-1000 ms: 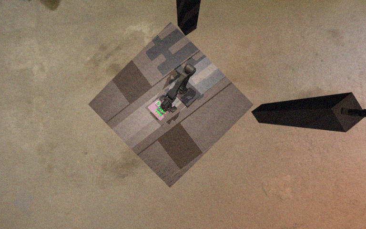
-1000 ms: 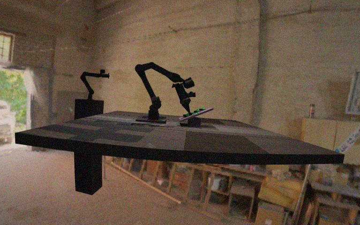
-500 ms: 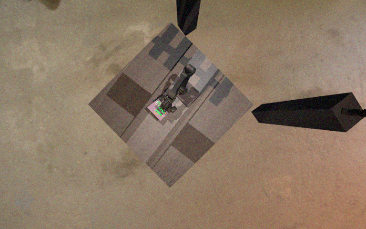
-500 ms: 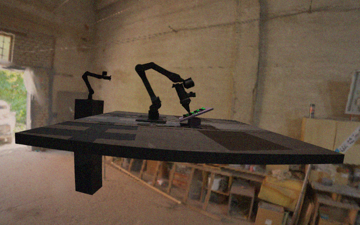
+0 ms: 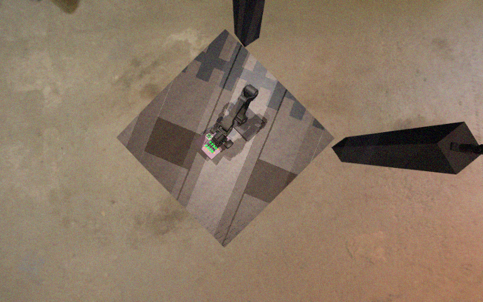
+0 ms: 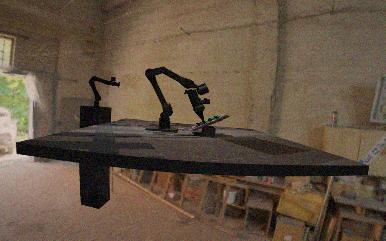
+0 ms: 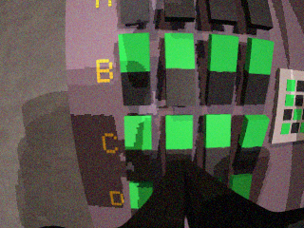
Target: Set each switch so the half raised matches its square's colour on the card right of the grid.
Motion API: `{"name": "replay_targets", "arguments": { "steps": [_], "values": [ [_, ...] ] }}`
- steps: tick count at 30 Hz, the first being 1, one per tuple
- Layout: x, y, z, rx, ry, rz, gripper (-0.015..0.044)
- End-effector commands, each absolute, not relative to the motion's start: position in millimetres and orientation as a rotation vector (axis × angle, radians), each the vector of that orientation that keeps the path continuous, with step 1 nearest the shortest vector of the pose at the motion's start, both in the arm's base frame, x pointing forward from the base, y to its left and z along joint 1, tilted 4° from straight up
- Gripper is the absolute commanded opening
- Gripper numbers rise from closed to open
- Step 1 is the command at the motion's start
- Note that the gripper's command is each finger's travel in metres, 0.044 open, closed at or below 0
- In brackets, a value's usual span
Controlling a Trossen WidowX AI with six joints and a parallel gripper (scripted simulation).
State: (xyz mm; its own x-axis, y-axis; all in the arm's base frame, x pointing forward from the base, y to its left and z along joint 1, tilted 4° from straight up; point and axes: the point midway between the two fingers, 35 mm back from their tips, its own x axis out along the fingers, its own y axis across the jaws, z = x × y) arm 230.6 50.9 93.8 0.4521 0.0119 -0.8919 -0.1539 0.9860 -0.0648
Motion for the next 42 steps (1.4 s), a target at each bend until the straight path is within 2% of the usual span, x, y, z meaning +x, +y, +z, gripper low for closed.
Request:
{"name": "replay_targets", "arguments": {
  "steps": [1,23,30,42],
  "values": [
    [230.6,51.4,92.6,-0.146,1.099,0.109,0.0000],
    [231.8,51.4,90.0,-0.146,1.099,0.109,0.0000],
    [204.7,50.9,149.1,-0.148,1.127,0.108,0.0000],
    [228.0,12.9,159.9,-0.151,1.125,0.105,0.0000]
  ]
}}
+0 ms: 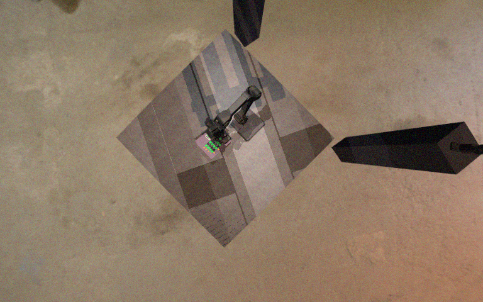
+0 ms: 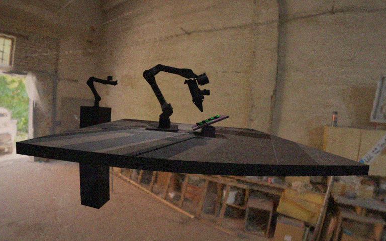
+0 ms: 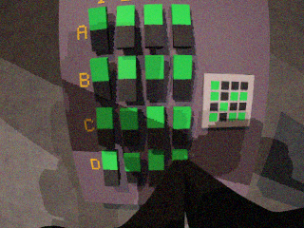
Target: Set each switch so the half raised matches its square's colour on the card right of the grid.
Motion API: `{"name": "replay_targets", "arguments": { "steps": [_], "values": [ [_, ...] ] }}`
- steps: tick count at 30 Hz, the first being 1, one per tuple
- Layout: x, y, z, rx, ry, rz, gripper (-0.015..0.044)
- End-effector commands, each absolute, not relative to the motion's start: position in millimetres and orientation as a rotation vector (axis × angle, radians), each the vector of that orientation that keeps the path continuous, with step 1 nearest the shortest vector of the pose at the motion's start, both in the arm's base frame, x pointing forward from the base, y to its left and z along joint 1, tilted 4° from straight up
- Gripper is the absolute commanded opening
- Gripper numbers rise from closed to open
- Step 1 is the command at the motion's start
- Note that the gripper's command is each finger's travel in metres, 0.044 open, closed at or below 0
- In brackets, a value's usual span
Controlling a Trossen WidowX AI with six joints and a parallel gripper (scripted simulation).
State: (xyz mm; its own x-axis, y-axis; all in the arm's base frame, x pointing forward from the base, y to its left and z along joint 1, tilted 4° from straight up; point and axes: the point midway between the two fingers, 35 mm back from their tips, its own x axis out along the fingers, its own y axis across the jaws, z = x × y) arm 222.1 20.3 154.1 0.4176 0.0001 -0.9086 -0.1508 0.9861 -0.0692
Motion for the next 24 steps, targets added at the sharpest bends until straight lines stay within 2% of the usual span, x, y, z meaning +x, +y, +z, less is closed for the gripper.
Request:
{"name": "replay_targets", "arguments": {
  "steps": [1,6,24],
  "values": [
    [228.0,12.9,159.9,-0.151,1.125,0.105,0.0000],
    [243.9,13.3,128.7,-0.153,1.149,0.103,0.0000],
    [252.5,13.5,110.8,-0.153,1.149,0.103,0.0000]
  ]
}}
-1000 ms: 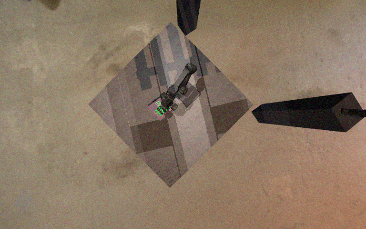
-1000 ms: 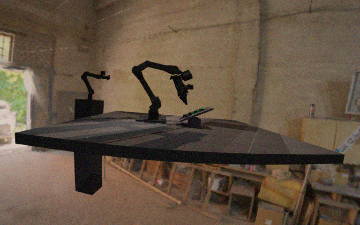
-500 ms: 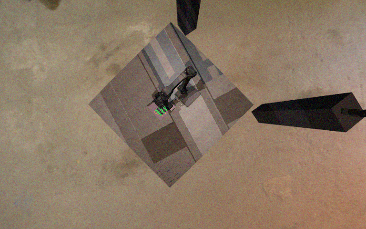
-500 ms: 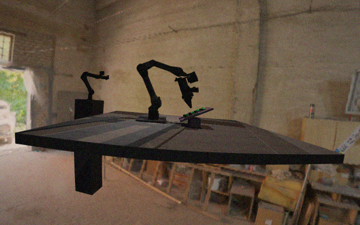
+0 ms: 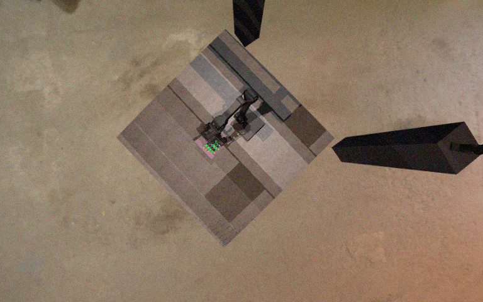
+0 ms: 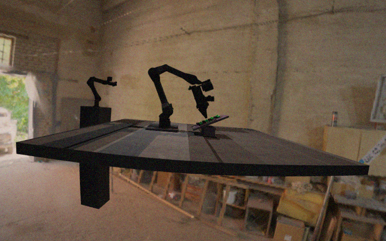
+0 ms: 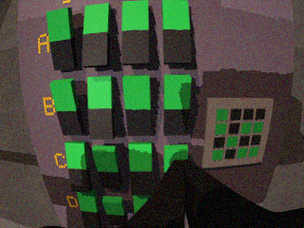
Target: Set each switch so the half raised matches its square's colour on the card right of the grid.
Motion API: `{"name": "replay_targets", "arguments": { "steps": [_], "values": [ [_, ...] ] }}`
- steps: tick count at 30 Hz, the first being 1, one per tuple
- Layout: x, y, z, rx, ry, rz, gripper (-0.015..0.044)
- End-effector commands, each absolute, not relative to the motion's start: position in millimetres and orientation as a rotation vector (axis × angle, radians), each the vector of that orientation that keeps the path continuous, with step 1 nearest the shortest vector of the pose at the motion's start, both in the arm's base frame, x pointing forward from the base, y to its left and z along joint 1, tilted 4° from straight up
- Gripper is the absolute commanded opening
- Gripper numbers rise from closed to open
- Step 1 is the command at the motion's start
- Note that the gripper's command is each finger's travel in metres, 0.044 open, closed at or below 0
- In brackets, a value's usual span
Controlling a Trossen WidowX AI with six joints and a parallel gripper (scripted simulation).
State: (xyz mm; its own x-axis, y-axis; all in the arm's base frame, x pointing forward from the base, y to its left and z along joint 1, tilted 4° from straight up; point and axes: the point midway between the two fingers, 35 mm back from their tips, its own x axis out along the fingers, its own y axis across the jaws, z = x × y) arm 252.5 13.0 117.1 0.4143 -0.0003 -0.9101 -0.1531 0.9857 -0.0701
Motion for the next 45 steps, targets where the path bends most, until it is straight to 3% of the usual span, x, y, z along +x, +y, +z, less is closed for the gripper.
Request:
{"name": "replay_targets", "arguments": {
  "steps": [1,45],
  "values": [
    [253.2,13.5,109.4,-0.153,1.149,0.103,0.0000],
    [255.2,13.5,105.2,-0.153,1.148,0.103,0.0000]
  ]
}}
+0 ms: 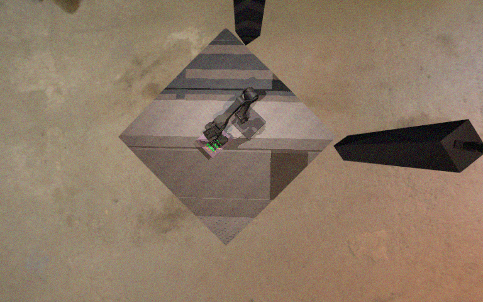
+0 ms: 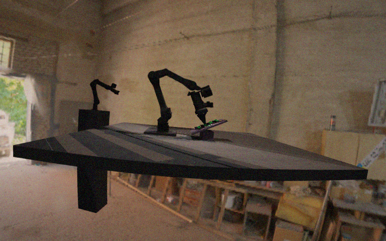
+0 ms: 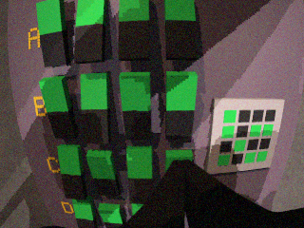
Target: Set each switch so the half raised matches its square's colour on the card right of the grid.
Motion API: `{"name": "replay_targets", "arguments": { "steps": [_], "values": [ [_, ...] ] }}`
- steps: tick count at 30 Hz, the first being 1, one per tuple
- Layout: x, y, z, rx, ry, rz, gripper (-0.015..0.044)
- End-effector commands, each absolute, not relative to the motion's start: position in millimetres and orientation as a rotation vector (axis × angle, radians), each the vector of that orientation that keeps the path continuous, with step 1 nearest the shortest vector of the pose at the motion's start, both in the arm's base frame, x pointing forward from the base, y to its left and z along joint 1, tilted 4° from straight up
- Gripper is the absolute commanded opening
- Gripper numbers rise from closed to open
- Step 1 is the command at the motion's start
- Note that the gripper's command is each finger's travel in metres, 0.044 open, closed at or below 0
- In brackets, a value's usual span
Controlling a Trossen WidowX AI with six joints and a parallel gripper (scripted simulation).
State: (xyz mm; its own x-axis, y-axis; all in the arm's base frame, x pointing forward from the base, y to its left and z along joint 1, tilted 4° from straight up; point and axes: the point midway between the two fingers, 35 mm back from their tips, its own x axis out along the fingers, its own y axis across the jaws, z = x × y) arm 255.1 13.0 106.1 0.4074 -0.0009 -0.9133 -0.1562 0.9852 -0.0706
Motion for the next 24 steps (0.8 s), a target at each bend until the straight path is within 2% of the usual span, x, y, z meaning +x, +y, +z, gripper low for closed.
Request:
{"name": "replay_targets", "arguments": {
  "steps": [1,24],
  "values": [
    [255.2,13.5,105.1,-0.153,1.148,0.103,0.0000],
    [256.5,13.5,102.3,-0.153,1.148,0.103,0.0000]
  ]
}}
